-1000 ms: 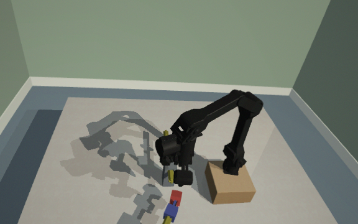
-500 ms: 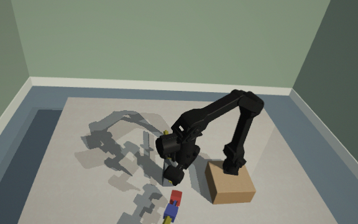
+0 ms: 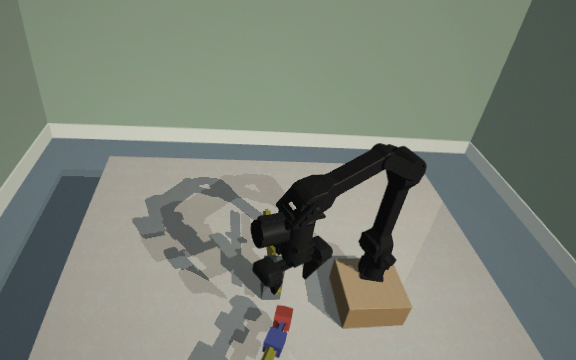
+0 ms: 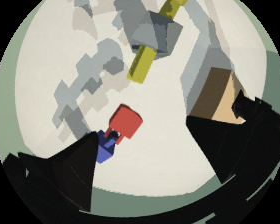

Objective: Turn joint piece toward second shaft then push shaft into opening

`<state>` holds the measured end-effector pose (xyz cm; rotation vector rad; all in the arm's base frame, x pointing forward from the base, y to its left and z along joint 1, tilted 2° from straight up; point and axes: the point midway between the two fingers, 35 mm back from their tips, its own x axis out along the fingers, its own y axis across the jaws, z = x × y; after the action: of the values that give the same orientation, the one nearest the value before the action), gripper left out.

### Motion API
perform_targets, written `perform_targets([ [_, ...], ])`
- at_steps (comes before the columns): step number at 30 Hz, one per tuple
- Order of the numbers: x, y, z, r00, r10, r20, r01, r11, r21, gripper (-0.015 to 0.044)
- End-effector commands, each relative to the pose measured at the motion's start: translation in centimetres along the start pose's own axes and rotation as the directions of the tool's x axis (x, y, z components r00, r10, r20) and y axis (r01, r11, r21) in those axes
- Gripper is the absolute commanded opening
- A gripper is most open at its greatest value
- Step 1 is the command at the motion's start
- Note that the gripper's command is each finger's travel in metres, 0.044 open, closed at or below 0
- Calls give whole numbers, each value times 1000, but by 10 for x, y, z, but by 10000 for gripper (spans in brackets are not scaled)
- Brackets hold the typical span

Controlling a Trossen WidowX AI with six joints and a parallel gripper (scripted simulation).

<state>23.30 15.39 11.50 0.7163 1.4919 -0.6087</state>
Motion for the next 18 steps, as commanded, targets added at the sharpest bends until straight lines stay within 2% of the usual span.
perform_targets([
  [1,1,-2,0,1000,8,-10,-7,993,116,440],
  [9,4,-2,0,999,23,-23,-13,934,357,440],
  [18,7,-3,1,999,40,-37,-10,799,601,440],
])
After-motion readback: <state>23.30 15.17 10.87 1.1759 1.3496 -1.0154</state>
